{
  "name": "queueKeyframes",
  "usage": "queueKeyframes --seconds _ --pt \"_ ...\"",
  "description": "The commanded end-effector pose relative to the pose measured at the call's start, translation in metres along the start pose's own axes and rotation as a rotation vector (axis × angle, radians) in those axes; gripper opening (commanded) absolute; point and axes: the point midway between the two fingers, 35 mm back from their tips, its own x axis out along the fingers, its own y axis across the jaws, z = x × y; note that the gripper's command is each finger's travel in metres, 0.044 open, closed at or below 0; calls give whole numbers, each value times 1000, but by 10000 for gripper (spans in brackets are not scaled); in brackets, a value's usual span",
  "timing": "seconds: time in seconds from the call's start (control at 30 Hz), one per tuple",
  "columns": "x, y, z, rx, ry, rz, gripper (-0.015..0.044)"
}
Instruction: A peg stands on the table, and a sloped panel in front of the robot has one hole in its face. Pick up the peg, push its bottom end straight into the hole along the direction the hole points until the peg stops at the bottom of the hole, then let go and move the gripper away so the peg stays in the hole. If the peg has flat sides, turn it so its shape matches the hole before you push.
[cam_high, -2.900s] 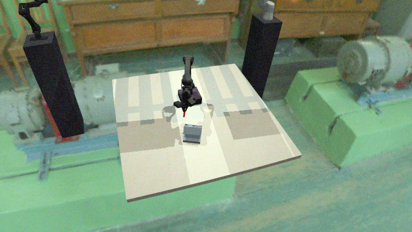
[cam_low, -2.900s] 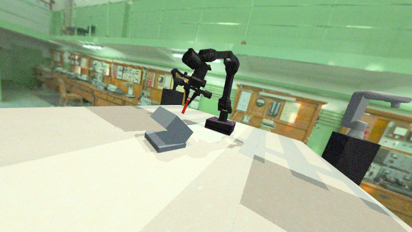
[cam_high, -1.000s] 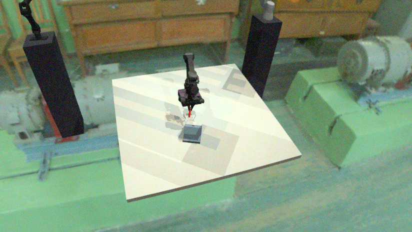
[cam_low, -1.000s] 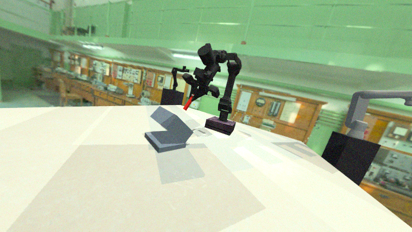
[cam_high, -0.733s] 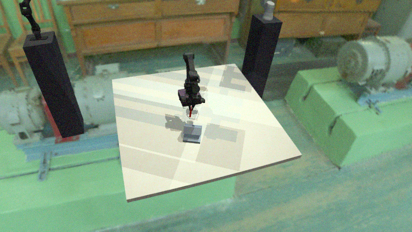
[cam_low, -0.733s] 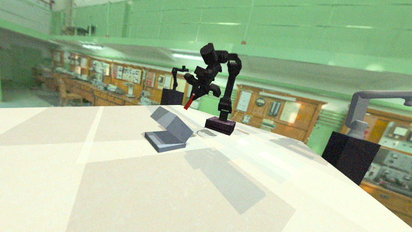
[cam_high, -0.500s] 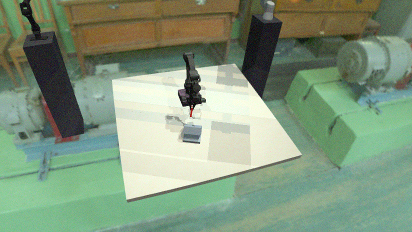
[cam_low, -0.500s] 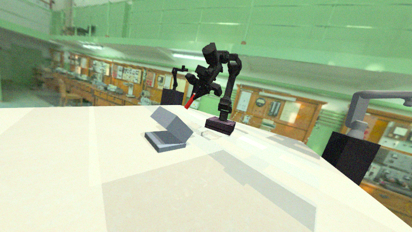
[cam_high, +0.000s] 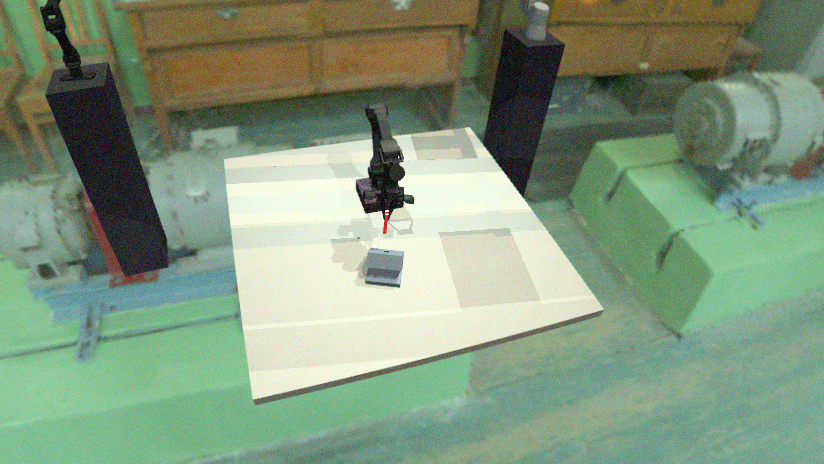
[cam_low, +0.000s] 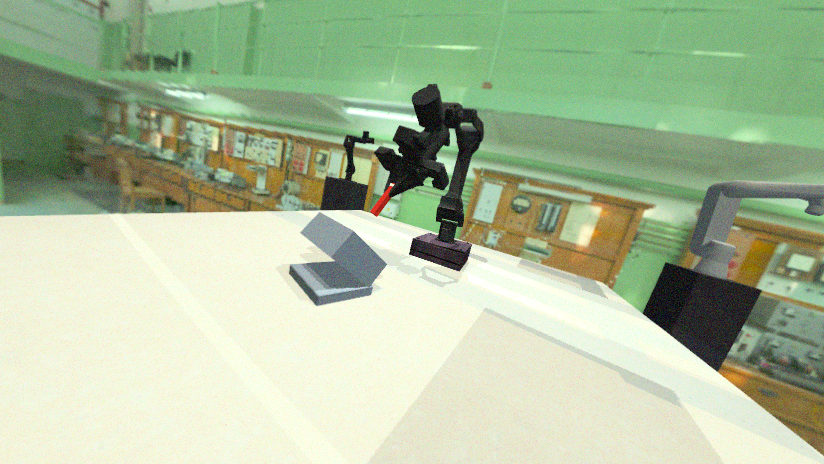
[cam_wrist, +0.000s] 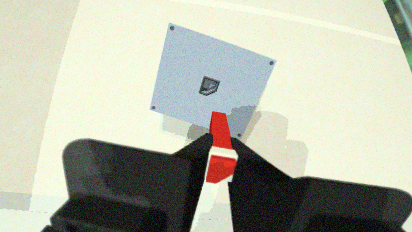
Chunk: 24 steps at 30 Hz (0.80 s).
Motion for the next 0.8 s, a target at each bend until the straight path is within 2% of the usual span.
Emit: queueKeyframes --seconds 0.0,0.77 --pt "5 1 -1 21 -5 -3 0" --pt "32 11 8 143 -74 10 0"
